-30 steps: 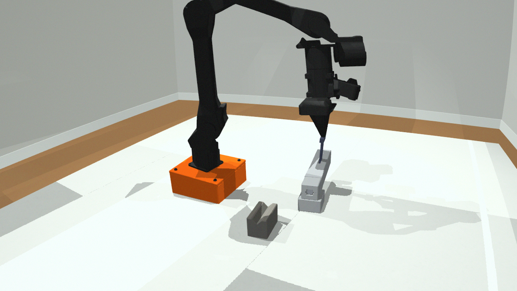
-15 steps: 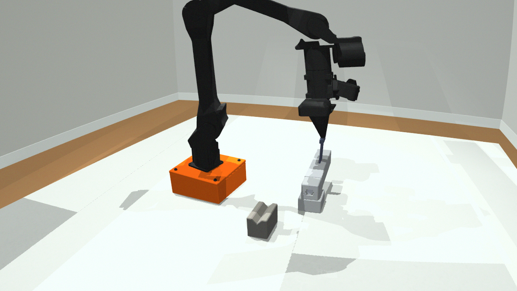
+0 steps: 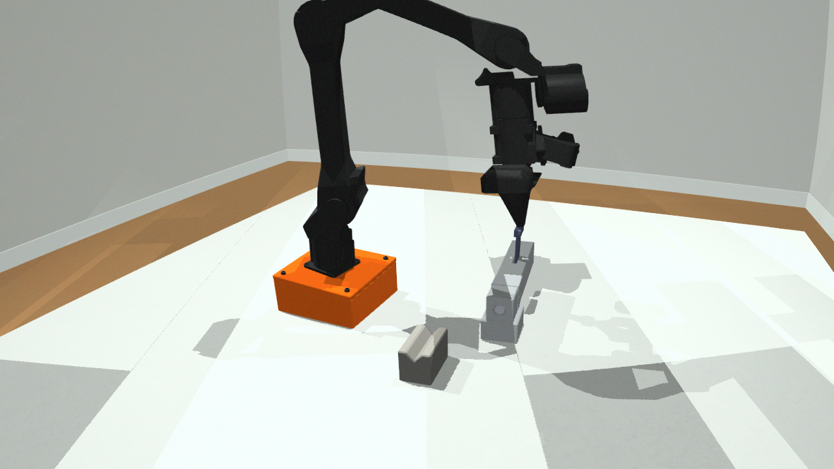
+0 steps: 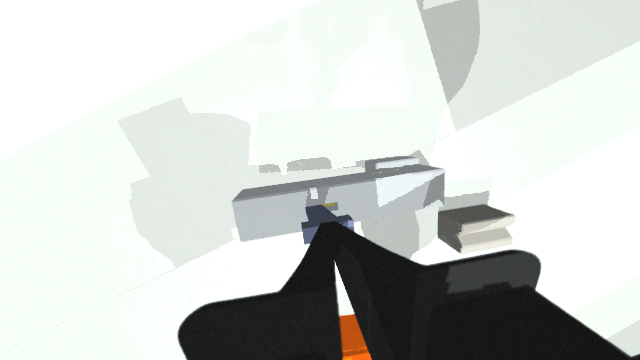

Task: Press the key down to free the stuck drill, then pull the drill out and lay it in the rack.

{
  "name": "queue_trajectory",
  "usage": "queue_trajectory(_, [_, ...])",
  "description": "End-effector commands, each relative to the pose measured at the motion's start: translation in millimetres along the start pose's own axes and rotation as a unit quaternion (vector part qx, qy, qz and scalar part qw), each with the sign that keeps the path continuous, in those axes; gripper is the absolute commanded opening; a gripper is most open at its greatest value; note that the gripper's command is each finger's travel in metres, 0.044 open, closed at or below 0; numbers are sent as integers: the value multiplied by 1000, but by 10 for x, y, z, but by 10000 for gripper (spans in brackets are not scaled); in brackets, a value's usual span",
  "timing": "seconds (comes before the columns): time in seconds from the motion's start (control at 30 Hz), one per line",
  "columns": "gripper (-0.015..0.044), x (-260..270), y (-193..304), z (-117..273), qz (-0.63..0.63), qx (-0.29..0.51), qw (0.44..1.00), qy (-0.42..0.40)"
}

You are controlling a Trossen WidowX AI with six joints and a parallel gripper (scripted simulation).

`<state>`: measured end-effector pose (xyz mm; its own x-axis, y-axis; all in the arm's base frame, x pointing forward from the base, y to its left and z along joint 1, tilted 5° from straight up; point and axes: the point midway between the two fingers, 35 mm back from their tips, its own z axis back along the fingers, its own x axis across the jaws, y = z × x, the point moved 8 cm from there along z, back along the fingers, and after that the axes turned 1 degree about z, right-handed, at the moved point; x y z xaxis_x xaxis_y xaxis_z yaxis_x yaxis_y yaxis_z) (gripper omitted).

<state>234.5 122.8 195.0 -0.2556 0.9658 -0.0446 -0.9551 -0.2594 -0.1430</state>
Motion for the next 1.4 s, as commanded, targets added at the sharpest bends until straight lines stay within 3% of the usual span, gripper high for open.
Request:
queue_trajectory(0.0, [0, 19, 62, -204, 2, 30, 1000, 1])
queue_trajectory(0.13, [105, 24, 10, -42, 2, 29, 1000, 1])
queue_trajectory(0.33, [263, 20, -86, 519, 2, 29, 1000, 1])
queue_trajectory(0.57, [440, -32, -108, 442, 28, 25, 999, 1])
queue_trajectory(0.9, [440, -464, -201, 172, 229, 22, 973, 1])
queue_trajectory(1.2, [440, -1123, -126, -268, 524, 30, 851, -8])
queue_trajectory(1.37, [440, -1324, -68, -393, 603, 30, 797, -10])
